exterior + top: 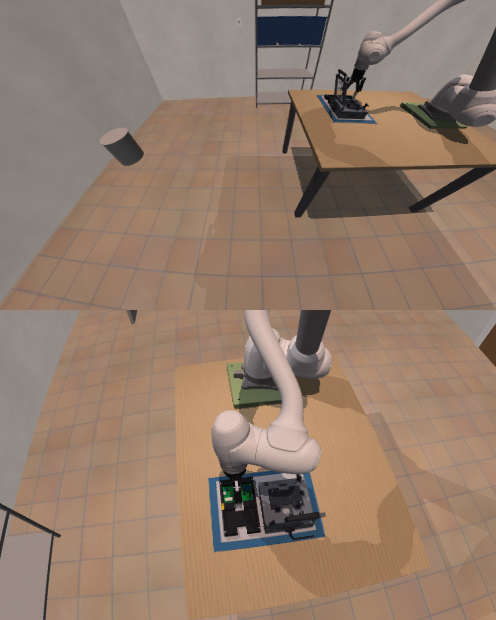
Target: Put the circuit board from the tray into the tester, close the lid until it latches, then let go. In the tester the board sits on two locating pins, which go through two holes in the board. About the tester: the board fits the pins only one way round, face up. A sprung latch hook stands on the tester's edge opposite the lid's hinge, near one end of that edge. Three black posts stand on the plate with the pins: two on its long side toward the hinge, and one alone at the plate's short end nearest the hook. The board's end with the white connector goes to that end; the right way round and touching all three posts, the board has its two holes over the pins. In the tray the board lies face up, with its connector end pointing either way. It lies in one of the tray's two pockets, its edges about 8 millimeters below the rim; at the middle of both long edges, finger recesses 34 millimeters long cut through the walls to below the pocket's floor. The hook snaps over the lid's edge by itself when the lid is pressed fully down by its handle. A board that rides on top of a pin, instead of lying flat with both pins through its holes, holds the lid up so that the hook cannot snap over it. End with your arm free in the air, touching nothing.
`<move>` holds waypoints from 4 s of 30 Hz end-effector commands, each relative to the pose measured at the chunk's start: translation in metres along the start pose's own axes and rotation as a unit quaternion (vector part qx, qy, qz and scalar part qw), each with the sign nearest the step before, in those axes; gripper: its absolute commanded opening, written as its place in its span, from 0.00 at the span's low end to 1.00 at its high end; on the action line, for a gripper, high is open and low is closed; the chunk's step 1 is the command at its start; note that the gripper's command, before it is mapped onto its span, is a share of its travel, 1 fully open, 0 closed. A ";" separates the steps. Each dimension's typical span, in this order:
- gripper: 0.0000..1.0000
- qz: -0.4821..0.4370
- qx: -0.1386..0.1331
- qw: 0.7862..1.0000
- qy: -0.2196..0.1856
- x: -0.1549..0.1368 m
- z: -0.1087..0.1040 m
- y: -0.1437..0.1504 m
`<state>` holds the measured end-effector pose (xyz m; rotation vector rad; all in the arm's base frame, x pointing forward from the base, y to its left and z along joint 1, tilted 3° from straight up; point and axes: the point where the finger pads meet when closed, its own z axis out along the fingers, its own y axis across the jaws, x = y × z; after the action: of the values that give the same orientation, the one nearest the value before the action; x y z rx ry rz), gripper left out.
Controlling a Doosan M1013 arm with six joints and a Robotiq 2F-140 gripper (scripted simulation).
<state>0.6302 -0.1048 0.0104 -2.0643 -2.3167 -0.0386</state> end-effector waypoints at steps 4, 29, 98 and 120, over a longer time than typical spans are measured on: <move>0.58 0.000 0.000 1.000 0.000 0.000 0.003 0.000; 0.58 0.000 0.000 1.000 0.000 0.000 0.005 0.000; 0.47 0.000 0.000 1.000 0.000 0.000 0.005 0.000; 0.46 0.000 0.000 1.000 0.000 0.000 0.005 0.000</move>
<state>0.6302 -0.1045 0.0054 -2.0644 -2.3168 -0.0386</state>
